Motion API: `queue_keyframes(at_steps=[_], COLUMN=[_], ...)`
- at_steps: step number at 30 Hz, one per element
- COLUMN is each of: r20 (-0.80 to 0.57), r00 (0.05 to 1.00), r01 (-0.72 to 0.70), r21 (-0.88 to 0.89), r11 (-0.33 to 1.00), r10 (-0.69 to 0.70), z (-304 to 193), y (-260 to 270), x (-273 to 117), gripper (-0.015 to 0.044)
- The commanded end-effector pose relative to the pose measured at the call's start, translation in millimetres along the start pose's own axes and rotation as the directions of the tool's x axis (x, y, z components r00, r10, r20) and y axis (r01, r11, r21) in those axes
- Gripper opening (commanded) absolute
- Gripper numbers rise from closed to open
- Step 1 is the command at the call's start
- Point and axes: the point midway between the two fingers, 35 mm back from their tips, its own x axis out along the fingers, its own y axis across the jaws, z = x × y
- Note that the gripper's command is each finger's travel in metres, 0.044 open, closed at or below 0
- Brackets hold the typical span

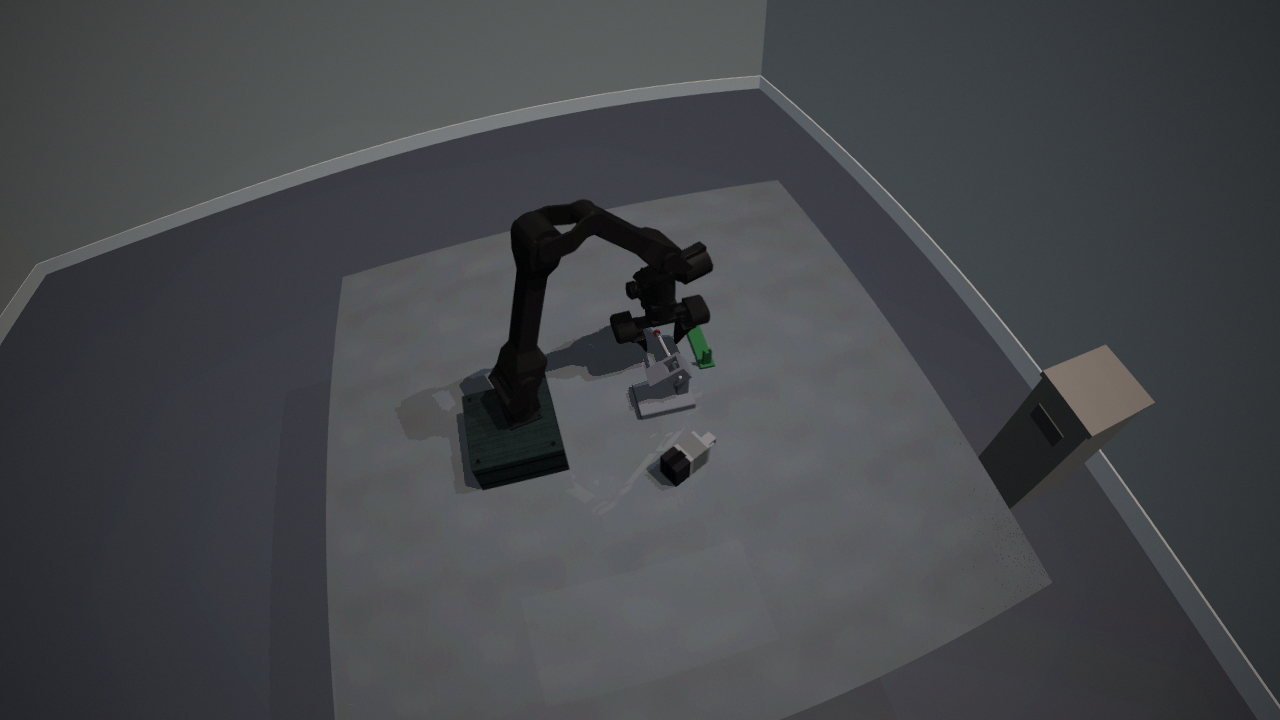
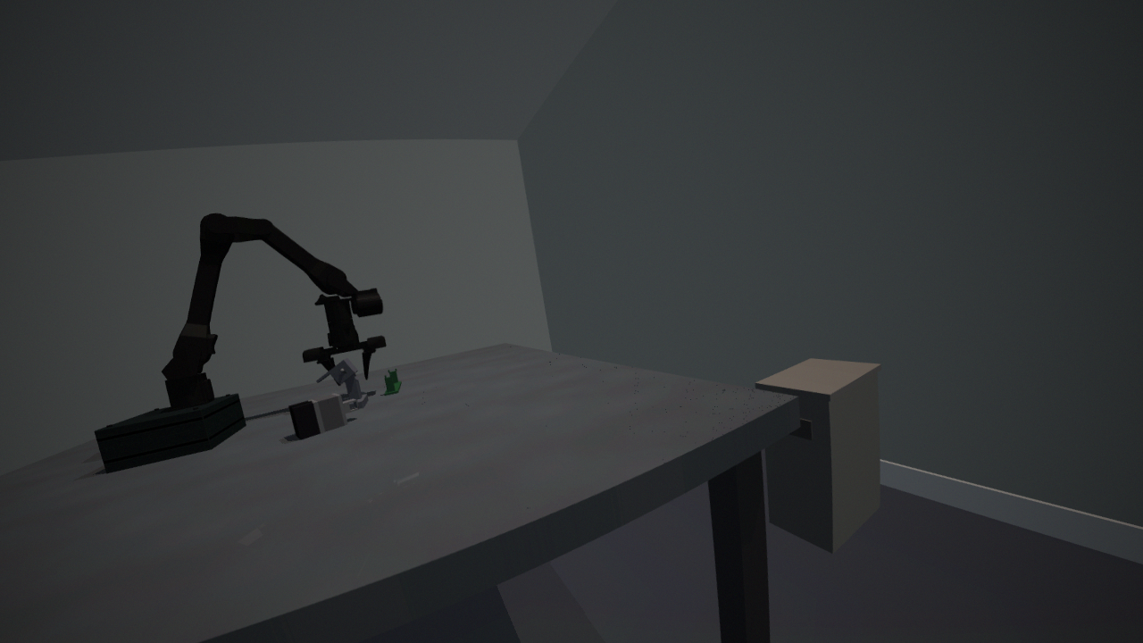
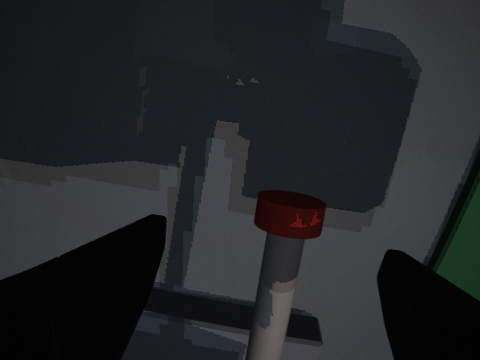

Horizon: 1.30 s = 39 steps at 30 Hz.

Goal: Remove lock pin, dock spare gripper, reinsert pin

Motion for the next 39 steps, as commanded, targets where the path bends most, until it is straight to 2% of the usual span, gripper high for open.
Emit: queue_keyframes(at_steps=[1,2,13,21,33,39], r20=[-0.005,-0.005,-0.005,-0.002,0.162,0.2], r00=[1.0,1.0,1.0,1.0,0.987,0.98], r01=[-0.004,-0.004,-0.004,-0.004,-0.009,-0.007], r21=[-0.004,-0.004,-0.004,-0.003,0.046,0.052], r11=[1.0,1.0,1.0,1.0,0.999,0.999], r10=[0.004,0.004,0.004,0.004,0.001,-0.004], z=[-0.9,-0.9,-0.9,-0.9,4.2,9.1], y=[1.0,1.0,1.0,0.8,-2.3,-3.2], x=[2.6,2.6,2.6,2.5,-8.0,-10.8], gripper=[0.03,0.03,0.0011,0.0,0.0,0.0])
